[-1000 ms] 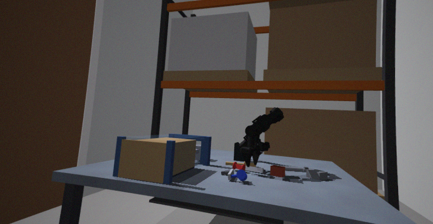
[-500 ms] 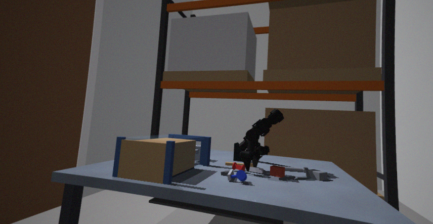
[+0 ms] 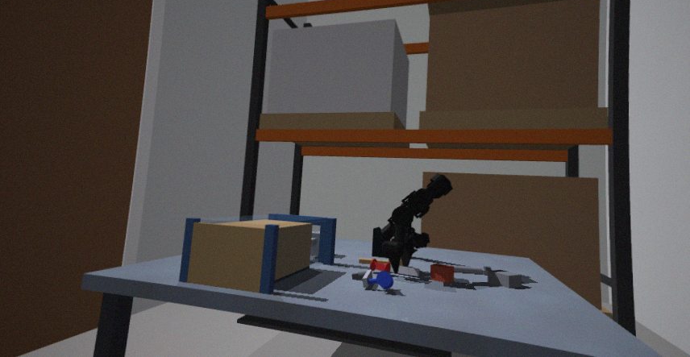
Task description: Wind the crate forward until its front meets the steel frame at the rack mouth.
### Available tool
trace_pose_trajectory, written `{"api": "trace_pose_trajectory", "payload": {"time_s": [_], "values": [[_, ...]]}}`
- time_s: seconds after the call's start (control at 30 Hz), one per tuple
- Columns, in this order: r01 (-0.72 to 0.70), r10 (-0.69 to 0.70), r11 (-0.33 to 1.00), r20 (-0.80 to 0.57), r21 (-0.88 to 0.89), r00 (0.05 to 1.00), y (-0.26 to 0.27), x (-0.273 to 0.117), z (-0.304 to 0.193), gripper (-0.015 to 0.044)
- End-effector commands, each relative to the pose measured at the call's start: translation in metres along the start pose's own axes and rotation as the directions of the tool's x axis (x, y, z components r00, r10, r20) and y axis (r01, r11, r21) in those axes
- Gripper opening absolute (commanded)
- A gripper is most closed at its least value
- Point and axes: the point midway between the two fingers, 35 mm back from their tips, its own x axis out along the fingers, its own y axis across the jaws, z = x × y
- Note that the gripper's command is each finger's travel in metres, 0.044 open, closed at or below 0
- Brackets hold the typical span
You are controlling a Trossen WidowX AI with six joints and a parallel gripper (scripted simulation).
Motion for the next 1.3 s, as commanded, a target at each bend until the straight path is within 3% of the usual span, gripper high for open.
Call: {"api": "trace_pose_trajectory", "payload": {"time_s": [0.0,1.27], "values": [[0.001,-0.001,1.0,0.0,-0.001,1.0,-0.0002,-0.0005,0.0001,0.034],[0.001,-0.001,1.0,0.0,-0.001,1.0,-0.0002,-0.0005,0.0001,0.0087]]}}
